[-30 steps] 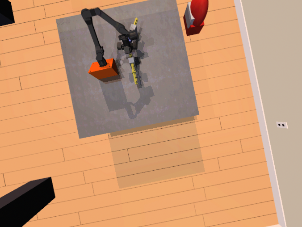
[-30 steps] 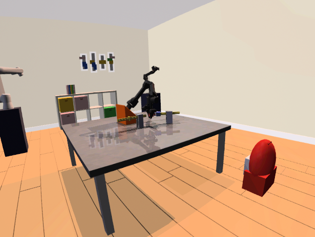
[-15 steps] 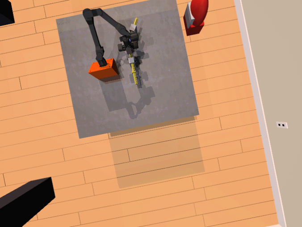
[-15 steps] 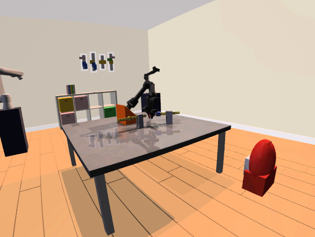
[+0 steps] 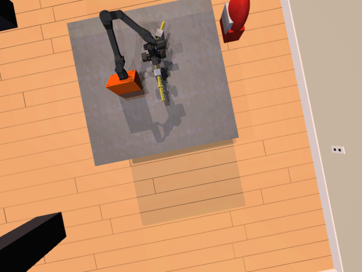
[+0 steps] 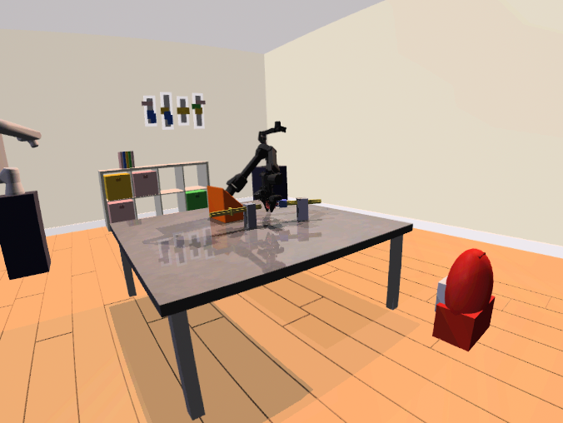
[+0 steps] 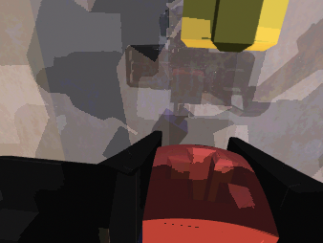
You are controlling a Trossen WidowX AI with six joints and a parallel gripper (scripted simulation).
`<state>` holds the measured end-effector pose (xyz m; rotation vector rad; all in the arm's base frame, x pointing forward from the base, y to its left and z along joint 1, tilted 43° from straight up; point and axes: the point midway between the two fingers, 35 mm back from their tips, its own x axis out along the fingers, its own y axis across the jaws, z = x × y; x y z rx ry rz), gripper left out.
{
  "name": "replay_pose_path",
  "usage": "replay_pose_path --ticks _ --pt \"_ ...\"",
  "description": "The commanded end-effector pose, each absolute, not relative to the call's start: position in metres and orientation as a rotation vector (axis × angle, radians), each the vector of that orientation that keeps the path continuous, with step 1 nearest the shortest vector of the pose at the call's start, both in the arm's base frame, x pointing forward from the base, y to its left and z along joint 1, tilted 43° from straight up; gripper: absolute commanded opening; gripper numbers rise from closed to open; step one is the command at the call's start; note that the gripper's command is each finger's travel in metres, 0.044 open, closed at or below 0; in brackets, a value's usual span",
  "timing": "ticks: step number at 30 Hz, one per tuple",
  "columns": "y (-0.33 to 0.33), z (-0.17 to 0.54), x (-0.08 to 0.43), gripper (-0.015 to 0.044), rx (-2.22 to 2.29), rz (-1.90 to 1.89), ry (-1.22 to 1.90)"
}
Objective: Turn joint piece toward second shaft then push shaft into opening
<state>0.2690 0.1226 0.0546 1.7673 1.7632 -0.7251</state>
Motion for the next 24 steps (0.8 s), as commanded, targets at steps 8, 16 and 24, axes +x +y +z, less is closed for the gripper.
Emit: replay_pose_path --ticks 8,16,24 --pt "0.1226 0.0546 0.269 0.0079 1.767 -0.726 1.763" --pt "0.1226 0.0546 0.269 0.0226 1.767 -0.726 1.763" --pt "0.1226 0.0546 0.269 0.0436 1.767 -0.726 1.763"
